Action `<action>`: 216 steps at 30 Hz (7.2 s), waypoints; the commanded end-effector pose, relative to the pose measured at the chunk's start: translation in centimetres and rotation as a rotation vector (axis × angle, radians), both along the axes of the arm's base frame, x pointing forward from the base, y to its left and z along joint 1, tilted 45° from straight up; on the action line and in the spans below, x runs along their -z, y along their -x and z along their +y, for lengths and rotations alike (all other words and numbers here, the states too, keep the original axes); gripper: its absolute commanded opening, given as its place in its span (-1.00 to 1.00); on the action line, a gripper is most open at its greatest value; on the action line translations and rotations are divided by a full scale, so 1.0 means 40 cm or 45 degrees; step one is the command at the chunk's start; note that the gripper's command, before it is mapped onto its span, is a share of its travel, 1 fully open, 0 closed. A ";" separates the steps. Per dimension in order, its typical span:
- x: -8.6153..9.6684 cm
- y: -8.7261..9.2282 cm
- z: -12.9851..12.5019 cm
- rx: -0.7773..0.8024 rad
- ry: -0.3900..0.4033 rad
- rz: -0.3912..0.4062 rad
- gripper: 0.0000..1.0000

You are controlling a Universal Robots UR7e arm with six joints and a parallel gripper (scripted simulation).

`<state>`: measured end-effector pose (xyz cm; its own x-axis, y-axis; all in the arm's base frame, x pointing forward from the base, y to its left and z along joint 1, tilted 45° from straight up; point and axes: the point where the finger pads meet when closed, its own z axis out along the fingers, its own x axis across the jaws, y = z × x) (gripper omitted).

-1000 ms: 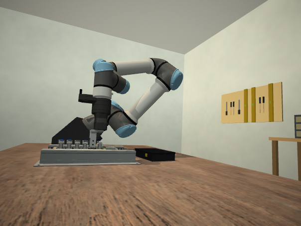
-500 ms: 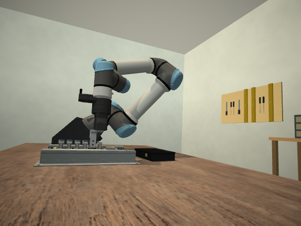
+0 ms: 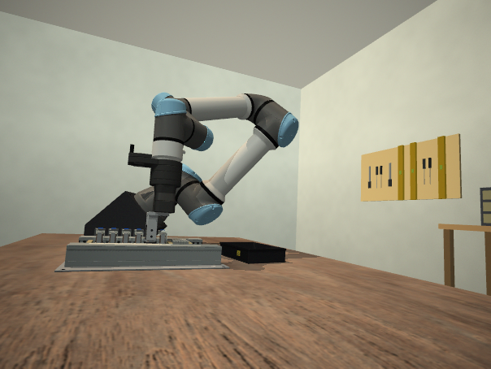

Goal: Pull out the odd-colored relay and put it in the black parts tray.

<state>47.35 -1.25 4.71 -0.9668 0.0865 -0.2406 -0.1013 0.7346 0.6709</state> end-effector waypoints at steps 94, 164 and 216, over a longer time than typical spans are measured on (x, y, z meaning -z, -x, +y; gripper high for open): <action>-0.004 -0.010 -0.003 -0.111 0.018 0.122 -1.00; -0.003 -0.002 -0.003 -0.013 0.003 0.014 -1.00; -0.004 0.003 -0.005 -0.002 0.001 0.002 -1.00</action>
<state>47.20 -1.38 4.83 -0.9613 0.1013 -0.2561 -0.1011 0.7351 0.6703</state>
